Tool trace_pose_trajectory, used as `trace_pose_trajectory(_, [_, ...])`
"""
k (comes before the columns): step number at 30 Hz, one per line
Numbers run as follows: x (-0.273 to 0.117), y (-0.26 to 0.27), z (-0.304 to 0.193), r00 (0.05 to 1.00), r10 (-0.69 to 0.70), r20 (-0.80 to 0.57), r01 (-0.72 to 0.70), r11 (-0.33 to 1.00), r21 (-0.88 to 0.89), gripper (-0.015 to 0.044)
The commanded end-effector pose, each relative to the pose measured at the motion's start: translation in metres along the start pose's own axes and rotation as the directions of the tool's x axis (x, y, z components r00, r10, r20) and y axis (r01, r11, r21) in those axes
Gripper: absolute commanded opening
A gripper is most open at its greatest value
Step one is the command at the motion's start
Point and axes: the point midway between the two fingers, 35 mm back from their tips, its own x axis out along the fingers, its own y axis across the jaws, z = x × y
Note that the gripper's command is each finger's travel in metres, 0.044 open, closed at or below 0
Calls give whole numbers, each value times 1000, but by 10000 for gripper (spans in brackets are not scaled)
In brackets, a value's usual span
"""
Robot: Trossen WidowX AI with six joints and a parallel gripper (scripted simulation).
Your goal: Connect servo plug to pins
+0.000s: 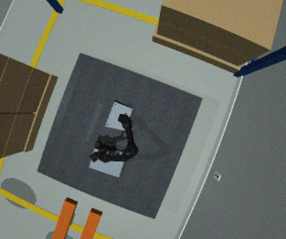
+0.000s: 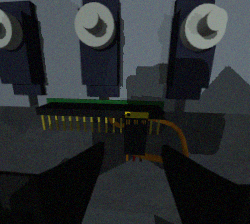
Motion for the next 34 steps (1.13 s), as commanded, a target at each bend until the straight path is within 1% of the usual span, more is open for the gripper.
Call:
trace_pose_trajectory(1, [-30, -3, 2, 1000, -10, 11, 10, 1000, -4, 341])
trace_pose_trajectory(3, [-51, -2, 1, 1000, -9, 11, 9, 1000, -5, 394])
trace_pose_trajectory(5, [-54, -2, 1, 1000, -9, 11, 9, 1000, -5, 440])
trace_pose_trajectory(34, [-54, -2, 1, 1000, -9, 11, 9, 1000, -5, 440])
